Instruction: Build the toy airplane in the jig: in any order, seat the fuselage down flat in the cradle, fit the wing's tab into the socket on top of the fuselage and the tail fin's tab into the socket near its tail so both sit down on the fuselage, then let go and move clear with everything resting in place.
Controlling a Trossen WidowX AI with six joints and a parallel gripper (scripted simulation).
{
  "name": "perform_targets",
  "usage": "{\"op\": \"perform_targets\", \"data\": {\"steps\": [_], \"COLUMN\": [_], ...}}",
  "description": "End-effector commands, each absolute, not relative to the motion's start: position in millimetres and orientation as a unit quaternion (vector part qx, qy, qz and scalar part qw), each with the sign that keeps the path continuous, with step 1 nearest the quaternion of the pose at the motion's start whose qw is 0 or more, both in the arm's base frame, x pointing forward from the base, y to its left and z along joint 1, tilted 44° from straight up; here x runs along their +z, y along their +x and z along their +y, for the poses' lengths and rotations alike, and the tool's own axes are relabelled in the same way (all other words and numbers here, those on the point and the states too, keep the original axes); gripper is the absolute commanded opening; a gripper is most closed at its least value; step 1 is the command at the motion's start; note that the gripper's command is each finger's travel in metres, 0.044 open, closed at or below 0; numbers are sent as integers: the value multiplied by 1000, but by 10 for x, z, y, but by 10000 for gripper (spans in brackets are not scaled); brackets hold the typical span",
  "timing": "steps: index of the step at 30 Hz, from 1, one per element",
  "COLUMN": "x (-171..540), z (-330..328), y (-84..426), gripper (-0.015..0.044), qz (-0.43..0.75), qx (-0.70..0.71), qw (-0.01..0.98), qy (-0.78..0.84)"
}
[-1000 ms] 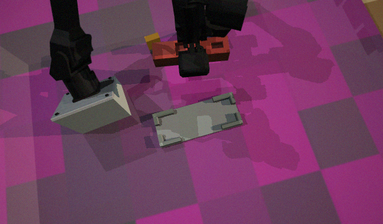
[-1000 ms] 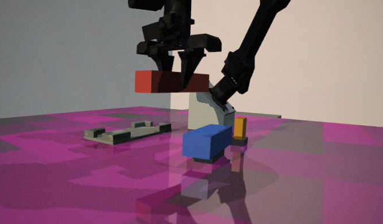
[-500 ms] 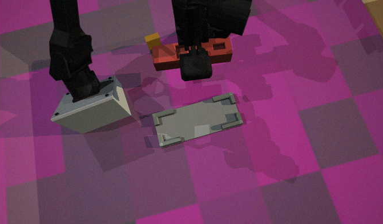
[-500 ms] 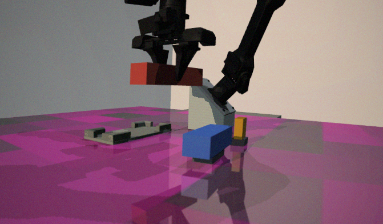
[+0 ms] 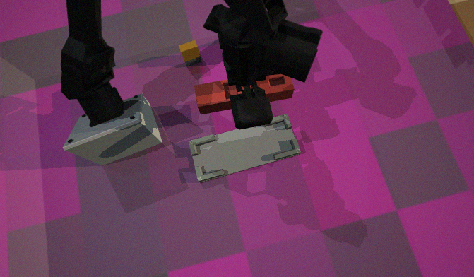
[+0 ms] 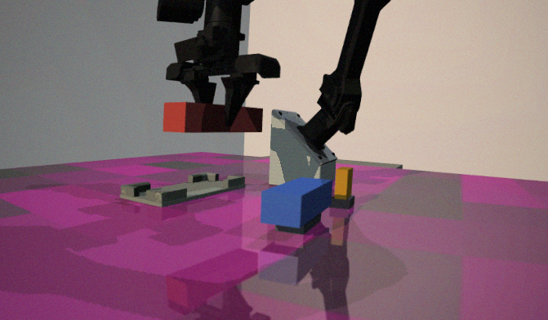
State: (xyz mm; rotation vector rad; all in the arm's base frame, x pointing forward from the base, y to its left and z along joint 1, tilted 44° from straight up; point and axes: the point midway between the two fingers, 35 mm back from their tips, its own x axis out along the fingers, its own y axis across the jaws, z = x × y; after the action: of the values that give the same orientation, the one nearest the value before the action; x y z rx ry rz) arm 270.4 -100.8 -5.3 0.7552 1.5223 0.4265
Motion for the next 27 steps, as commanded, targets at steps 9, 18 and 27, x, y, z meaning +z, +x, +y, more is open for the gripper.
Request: {"op": "perform_targets", "data": {"steps": [9, 18, 27], "x": [-416, -674, -906], "z": [-1130, -1205, -1255], "y": [2574, 2472, 2363], "gripper": [0, 0, 0], "qz": [665, 662, 658], "qx": [201, 213, 223], "qw": [645, 650, 655], "qy": [317, 307, 297]}}
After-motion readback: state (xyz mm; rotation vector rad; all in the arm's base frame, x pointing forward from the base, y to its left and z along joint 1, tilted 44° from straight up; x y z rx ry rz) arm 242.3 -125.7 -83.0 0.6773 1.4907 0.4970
